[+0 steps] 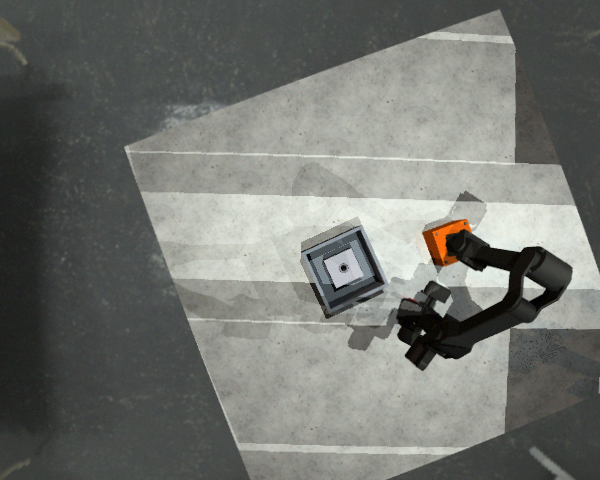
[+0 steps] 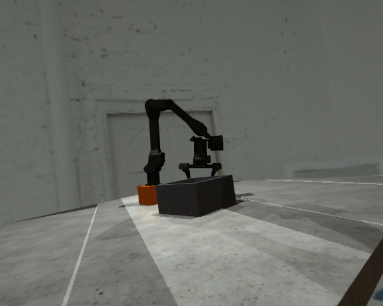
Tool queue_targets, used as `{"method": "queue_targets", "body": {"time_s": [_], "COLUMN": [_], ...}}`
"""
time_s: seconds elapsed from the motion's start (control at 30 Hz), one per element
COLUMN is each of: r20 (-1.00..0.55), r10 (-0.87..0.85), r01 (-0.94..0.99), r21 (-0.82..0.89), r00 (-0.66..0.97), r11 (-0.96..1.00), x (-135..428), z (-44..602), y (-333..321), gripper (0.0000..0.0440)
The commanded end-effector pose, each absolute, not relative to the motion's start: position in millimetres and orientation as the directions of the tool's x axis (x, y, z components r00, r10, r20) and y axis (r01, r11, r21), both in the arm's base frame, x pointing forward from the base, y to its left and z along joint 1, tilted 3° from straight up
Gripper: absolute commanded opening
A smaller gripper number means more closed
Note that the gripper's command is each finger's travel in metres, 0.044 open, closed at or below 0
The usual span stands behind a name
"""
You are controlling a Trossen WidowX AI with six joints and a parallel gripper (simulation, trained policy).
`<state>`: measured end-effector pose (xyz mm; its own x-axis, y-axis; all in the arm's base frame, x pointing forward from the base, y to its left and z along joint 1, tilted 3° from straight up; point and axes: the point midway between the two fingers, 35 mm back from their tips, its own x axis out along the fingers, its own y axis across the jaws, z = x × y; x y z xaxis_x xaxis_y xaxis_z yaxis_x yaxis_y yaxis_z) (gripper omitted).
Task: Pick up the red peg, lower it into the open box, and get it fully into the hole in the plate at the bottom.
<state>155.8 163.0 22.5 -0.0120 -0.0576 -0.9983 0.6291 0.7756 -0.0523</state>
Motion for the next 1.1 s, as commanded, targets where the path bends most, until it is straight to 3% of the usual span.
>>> {"method": "queue_targets", "body": {"time_s": [0.0, 0.1, 0.5, 0.63, 0.83, 1.07], "r20": [-0.997, -0.997, -0.991, -0.986, -0.989, -0.989], "r10": [-0.072, -0.075, -0.114, -0.137, -0.141, -0.145], "r01": [0.619, 0.612, 0.609, 0.611, 0.601, 0.604], "r21": [-0.065, -0.07, -0.135, -0.166, -0.139, -0.112], "r00": [-0.014, -0.017, -0.074, -0.094, -0.044, 0.005], "r11": [0.783, 0.788, 0.782, 0.774, 0.787, 0.789], "x": [154.8, 154.8, 149.4, 148.3, 163.2, 178.5], "z": [8.7, -0.9, -24.1, -26.8, -7.1, 21.5], "y": [159.7, 158.7, 153.9, 152.4, 157.8, 158.7], "gripper": [0.044, 0.0417, 0.0108, 0.0027, 0.0001, 0.0]}}
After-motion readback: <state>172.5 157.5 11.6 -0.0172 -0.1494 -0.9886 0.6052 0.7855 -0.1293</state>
